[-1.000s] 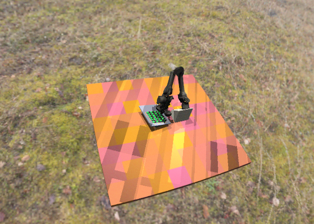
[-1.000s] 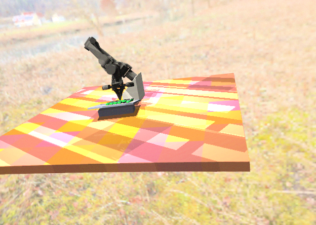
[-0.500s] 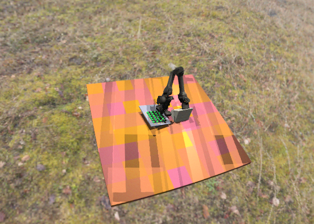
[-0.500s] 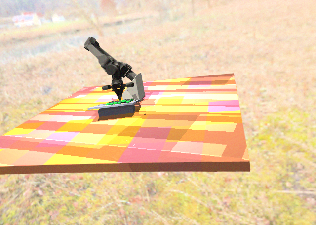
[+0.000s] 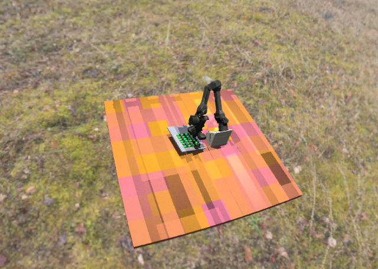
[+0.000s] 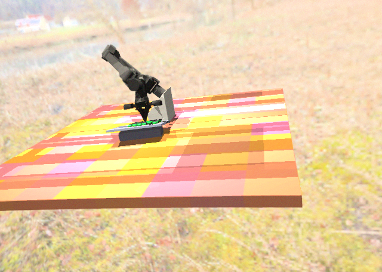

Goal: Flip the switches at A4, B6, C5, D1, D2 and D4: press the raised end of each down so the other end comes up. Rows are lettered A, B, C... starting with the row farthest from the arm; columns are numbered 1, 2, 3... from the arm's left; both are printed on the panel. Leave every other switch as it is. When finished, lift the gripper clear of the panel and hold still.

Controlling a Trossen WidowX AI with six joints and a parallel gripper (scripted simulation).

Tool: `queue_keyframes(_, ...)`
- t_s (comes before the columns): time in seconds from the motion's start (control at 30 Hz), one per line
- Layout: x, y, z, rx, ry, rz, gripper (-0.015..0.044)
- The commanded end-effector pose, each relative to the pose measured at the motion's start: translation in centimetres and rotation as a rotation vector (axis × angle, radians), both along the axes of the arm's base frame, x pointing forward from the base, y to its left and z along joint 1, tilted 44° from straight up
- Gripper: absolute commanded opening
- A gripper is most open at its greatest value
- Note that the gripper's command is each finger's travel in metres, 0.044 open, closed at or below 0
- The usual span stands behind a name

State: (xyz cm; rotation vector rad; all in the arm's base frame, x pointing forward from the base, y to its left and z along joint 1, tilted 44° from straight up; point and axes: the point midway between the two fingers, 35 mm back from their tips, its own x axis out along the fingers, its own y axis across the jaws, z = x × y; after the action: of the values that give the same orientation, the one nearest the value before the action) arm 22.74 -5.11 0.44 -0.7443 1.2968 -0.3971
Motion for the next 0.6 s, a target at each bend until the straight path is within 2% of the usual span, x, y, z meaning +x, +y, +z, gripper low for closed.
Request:
queue_keyframes(0.0, 0.0, 0.0, -0.1, 0.002, 0.002, 0.002, 0.0000)
queue_keyframes(0.23, -1.8, 4.1, 4.4, 0.008, -0.014, 0.019, 0.0000)
queue_keyframes(0.47, -1.7, 4.3, 4.6, 0.008, -0.015, 0.020, 0.0000)
queue_keyframes(0.57, 0.4, 5.5, 4.8, 0.008, -0.016, 0.020, 0.0000)
